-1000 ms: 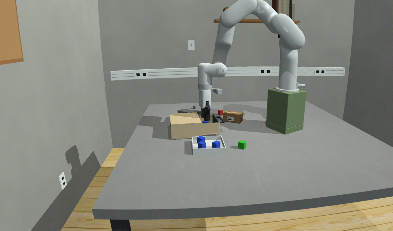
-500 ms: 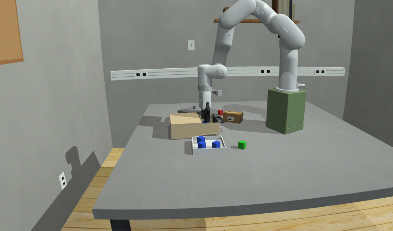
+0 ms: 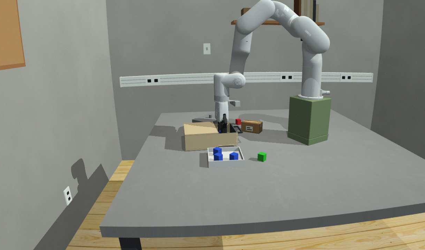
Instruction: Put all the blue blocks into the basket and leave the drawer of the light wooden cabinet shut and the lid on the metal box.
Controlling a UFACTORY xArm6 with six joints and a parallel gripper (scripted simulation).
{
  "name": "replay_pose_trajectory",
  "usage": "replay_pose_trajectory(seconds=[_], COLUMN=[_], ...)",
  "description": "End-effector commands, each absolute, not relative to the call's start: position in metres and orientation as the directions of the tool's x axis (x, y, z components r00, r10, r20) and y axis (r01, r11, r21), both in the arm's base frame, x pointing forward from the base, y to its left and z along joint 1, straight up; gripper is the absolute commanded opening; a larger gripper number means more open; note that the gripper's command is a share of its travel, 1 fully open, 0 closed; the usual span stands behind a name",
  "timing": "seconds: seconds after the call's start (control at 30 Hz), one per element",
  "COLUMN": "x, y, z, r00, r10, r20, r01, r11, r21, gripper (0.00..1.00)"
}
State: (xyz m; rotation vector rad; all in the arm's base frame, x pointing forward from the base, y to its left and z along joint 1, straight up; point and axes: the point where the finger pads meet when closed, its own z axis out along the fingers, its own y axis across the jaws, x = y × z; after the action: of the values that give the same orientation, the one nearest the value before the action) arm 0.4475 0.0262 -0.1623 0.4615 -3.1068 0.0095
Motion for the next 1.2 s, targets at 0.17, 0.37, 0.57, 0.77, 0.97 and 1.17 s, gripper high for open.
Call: replay_pose_trajectory(seconds=[0.17, 0.37, 0.57, 0.77, 0.97, 1.17], x=[0.449, 0.449, 0.449, 0.449, 0.449, 0.449], y=[0.026, 0.026, 0.026, 0.026, 0.026, 0.026], z=[-0.172, -0.175, -0.178, -0.178, -0.178, -0.178], r00=[-0.957, -0.957, -0.957, -0.957, -0.957, -0.957], r10=[-0.291, -0.291, -0.291, -0.291, -0.291, -0.291], r20=[-0.002, -0.002, -0.002, -0.002, -0.002, -0.002], r01=[-0.291, -0.291, -0.291, -0.291, -0.291, -0.291], r11=[0.957, 0.957, 0.957, 0.957, 0.957, 0.957], r21=[-0.007, -0.007, -0.007, -0.007, -0.007, -0.007], gripper=[0.56, 0.56, 0.56, 0.56, 0.56, 0.56])
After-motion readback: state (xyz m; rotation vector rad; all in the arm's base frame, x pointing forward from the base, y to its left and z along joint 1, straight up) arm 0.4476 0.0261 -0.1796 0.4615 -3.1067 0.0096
